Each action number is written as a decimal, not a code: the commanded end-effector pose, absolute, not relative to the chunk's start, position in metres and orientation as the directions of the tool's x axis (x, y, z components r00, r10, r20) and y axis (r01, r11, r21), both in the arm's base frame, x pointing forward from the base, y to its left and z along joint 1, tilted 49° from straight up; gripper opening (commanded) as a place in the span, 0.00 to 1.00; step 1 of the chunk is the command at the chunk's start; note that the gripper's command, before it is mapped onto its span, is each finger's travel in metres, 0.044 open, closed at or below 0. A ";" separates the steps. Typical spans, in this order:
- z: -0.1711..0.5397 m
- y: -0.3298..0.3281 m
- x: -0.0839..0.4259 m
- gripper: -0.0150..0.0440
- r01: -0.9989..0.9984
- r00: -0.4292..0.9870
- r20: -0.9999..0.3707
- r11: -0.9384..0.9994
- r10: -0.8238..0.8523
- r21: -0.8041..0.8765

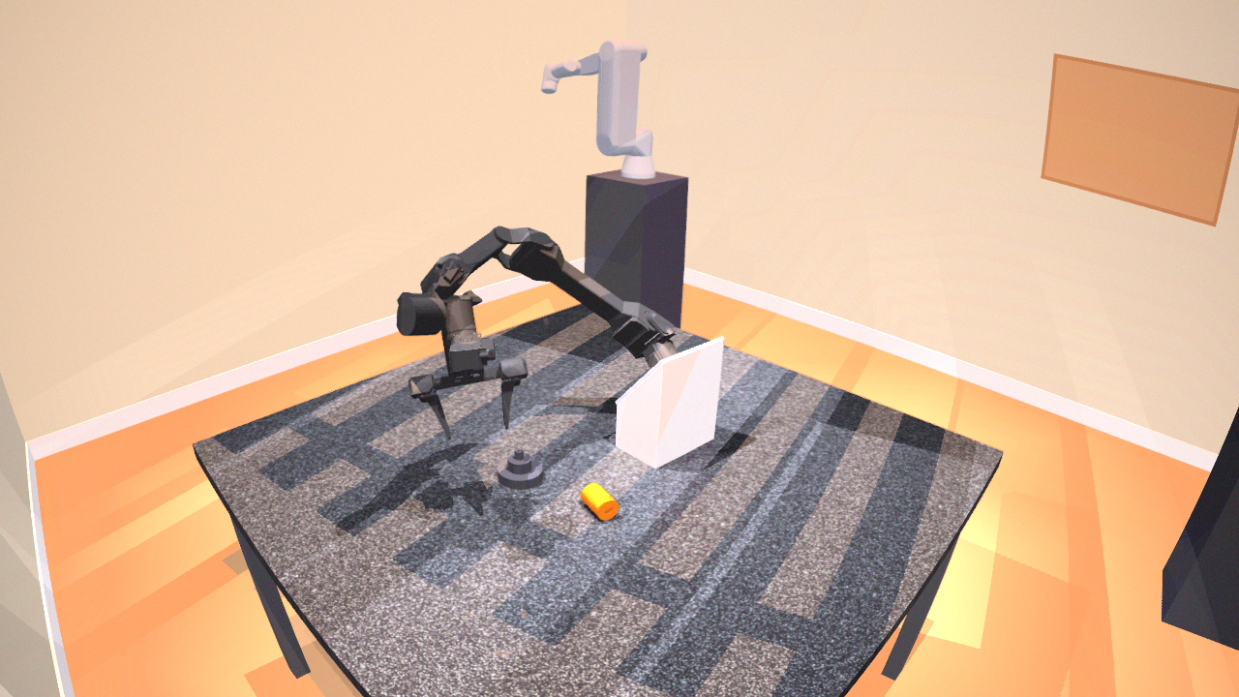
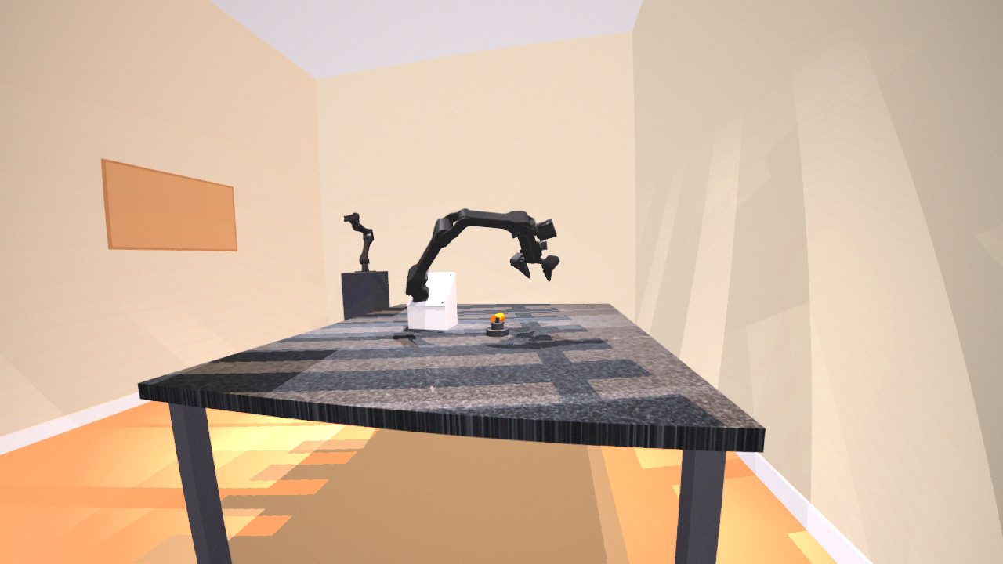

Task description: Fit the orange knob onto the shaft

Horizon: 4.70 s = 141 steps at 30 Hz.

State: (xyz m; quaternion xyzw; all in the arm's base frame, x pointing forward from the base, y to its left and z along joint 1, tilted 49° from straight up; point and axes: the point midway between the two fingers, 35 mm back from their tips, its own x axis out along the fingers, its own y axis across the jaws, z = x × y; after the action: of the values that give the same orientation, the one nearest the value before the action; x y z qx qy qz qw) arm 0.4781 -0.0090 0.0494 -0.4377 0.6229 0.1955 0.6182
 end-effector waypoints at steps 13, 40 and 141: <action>-0.005 0.143 0.321 1.00 -0.931 -0.124 -0.675 0.320 -0.727 -0.173; -0.109 0.013 0.308 1.00 -0.931 -0.123 -0.670 0.319 -0.733 -0.178; -0.119 -0.041 0.288 0.56 -0.931 0.065 -0.944 0.321 -0.324 -0.174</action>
State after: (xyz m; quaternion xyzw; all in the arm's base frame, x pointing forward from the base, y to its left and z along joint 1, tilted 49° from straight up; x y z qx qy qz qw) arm 0.2896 -0.0400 -0.1220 -0.5132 0.6339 0.2744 0.5094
